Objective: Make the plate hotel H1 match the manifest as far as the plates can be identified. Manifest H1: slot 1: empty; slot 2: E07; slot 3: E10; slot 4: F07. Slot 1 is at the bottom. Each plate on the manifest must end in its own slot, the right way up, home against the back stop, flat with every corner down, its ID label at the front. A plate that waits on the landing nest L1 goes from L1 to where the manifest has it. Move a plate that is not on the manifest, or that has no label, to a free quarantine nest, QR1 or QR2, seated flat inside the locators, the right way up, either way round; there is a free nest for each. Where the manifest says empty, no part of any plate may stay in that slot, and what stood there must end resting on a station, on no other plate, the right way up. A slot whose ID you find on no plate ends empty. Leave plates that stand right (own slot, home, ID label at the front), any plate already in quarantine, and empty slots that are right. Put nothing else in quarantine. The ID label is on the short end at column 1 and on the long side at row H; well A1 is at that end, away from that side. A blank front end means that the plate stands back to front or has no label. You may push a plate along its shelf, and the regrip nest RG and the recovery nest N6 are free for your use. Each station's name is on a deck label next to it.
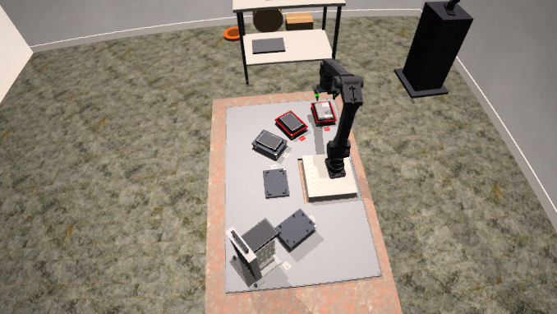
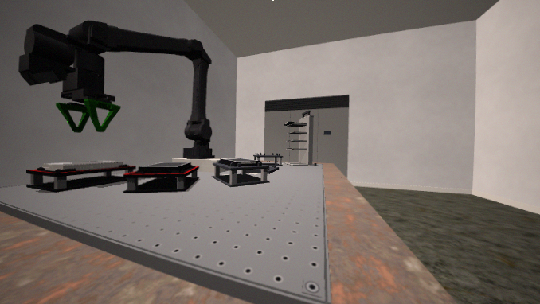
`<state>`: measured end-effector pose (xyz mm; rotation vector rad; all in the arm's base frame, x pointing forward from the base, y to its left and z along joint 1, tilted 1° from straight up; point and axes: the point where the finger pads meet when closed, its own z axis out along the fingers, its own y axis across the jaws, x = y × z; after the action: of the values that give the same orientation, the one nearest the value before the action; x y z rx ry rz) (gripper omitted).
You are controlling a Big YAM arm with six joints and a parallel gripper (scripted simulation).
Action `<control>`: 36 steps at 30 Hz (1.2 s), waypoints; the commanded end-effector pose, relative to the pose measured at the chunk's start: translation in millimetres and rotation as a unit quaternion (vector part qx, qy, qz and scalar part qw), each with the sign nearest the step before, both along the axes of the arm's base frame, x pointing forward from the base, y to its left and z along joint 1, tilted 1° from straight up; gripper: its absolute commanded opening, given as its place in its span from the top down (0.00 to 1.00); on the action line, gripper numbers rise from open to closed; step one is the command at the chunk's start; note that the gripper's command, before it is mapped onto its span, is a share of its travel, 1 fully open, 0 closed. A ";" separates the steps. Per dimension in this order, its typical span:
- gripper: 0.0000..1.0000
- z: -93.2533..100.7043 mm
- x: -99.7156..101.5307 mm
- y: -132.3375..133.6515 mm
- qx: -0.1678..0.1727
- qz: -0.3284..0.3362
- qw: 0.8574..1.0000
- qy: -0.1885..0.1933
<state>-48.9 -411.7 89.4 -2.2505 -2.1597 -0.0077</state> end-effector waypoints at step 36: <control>0.00 124.3 5.3 -20.6 -0.042 0.000 0.999 0.004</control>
<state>-48.8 -415.4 171.5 -2.2510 -2.1571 -0.0104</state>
